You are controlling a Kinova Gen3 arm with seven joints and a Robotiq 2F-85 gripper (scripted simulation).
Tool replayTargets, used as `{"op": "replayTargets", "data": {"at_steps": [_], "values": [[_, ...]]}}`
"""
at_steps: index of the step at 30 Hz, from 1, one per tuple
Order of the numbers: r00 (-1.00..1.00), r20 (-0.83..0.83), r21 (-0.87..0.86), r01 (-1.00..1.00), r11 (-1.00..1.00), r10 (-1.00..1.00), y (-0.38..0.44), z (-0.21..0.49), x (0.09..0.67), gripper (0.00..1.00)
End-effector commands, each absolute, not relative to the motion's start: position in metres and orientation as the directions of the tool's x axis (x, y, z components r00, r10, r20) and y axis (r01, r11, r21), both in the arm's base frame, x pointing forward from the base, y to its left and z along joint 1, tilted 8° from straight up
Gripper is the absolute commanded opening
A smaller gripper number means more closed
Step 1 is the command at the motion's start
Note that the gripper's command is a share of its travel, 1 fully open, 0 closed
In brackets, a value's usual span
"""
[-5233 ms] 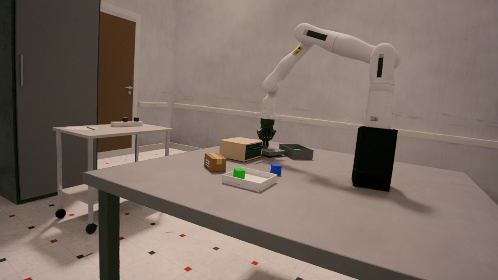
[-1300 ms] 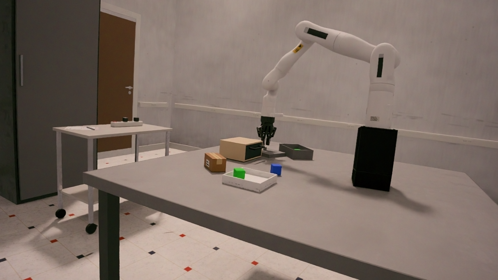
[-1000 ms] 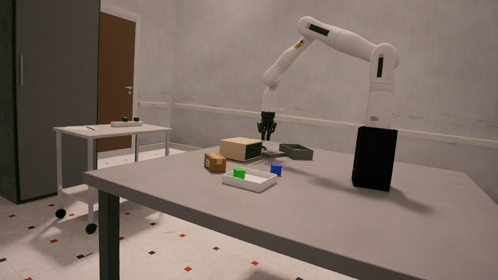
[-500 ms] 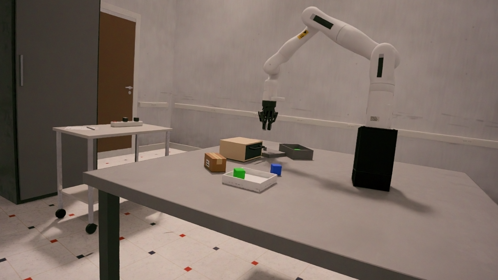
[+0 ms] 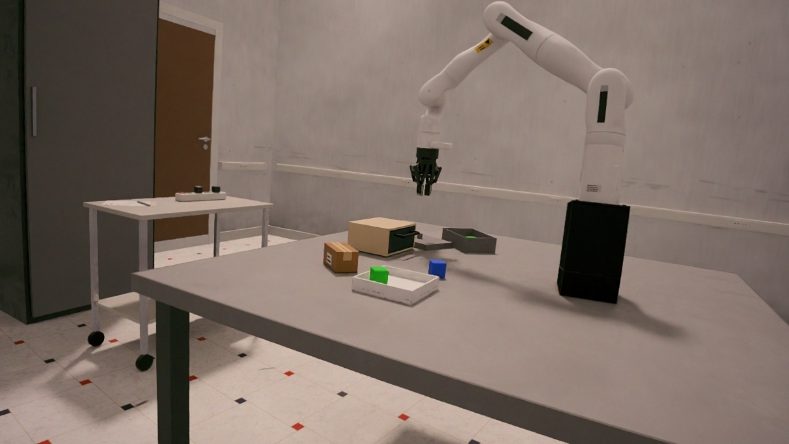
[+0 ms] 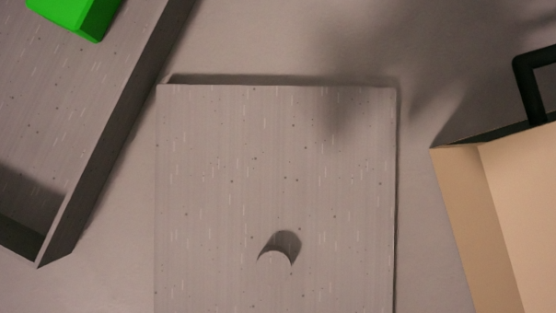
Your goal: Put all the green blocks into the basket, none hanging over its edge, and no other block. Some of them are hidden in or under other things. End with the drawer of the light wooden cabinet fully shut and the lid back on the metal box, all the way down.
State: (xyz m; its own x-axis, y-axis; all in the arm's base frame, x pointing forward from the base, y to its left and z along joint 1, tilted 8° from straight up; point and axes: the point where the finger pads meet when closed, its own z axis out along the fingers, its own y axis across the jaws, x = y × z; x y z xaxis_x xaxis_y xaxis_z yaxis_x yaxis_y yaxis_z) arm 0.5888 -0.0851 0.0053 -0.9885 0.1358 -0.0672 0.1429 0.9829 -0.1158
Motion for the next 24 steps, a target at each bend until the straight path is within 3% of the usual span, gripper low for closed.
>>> {"op": "replayTargets", "data": {"at_steps": [1,24], "values": [[-0.988,-0.070,-0.116,0.143,0.983,0.136,-0.0847,0.0090,0.5894,0.40],[-0.967,-0.077,-0.107,0.248,0.963,0.241,-0.0912,0.0090,0.5810,0.40]]}}
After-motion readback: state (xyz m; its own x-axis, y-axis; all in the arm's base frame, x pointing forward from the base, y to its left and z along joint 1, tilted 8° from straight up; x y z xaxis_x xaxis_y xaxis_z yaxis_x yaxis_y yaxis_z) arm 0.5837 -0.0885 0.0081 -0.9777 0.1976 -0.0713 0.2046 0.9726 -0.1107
